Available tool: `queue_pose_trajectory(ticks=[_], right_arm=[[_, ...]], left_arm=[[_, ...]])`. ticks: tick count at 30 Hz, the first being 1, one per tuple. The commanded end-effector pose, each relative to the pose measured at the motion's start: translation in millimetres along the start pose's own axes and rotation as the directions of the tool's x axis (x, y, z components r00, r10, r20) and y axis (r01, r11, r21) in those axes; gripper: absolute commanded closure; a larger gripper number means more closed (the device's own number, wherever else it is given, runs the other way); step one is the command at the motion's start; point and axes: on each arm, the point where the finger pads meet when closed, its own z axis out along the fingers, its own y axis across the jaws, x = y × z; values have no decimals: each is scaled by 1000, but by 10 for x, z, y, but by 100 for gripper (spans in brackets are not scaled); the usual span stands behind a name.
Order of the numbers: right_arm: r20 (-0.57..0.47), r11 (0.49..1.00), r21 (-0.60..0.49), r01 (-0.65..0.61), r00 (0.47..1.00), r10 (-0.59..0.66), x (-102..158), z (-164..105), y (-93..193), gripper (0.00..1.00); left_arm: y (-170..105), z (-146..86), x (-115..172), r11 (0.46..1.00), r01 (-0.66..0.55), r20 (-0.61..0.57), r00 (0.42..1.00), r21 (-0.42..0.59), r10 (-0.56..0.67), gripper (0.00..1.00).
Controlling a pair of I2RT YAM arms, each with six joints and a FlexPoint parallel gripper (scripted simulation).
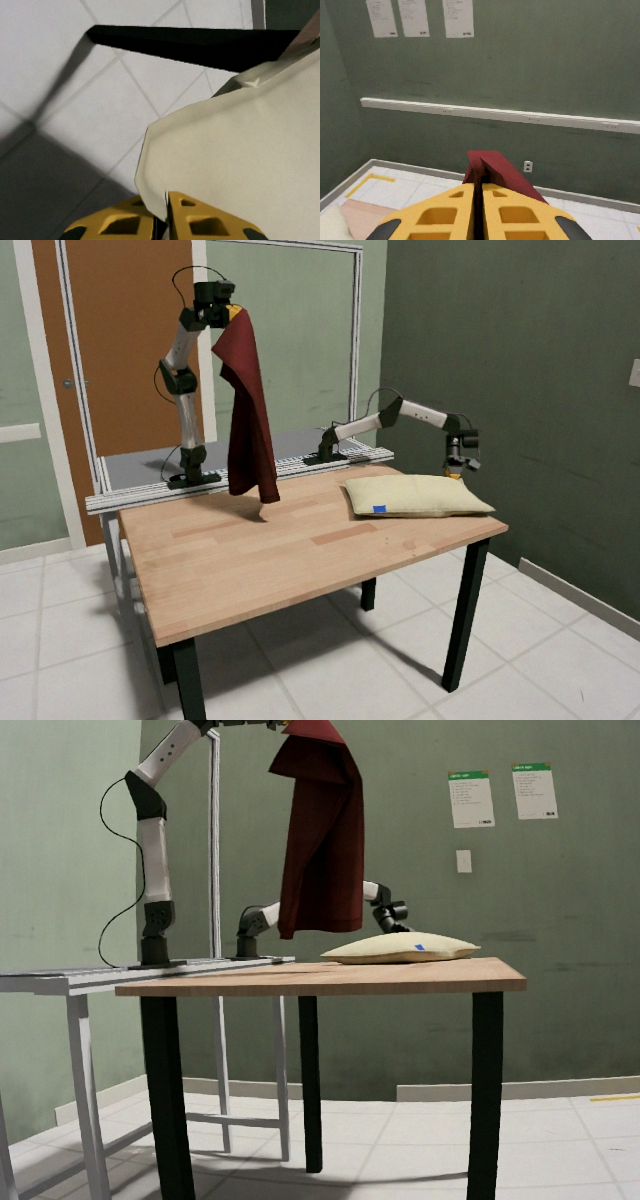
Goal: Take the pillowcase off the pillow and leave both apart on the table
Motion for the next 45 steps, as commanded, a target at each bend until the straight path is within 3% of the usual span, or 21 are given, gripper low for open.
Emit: queue_pose_trajectory(ticks=[1, 17, 21, 25, 42, 45], right_arm=[[-15, 1000, -2, 2, 1000, -2, 65, 88, 17, 100], [-15, 1000, -2, 2, 1000, -2, 65, 88, 17, 100], [-15, 1000, -2, 2, 1000, -2, 65, 88, 17, 100], [-15, 1000, -2, 2, 1000, -2, 65, 88, 17, 100], [-15, 1000, -2, 2, 1000, -2, 65, 88, 17, 100], [-15, 1000, -2, 2, 1000, -2, 65, 88, 17, 100]], left_arm=[[-29, -31, 64, 1000, 10, -11, 1000, -8, -10, 40], [-29, -39, 61, 1000, 12, -11, 1000, -2, -12, 40], [-166, -229, -34, 1000, -17, 27, 999, 7, 17, 40], [-25, -138, -13, 1000, 16, -5, 1000, -1, -16, 40], [-178, -351, -5, 1000, 18, -6, 1000, -2, -18, 40], [-72, -253, 47, 999, 48, -39, 998, -13, -49, 40]])
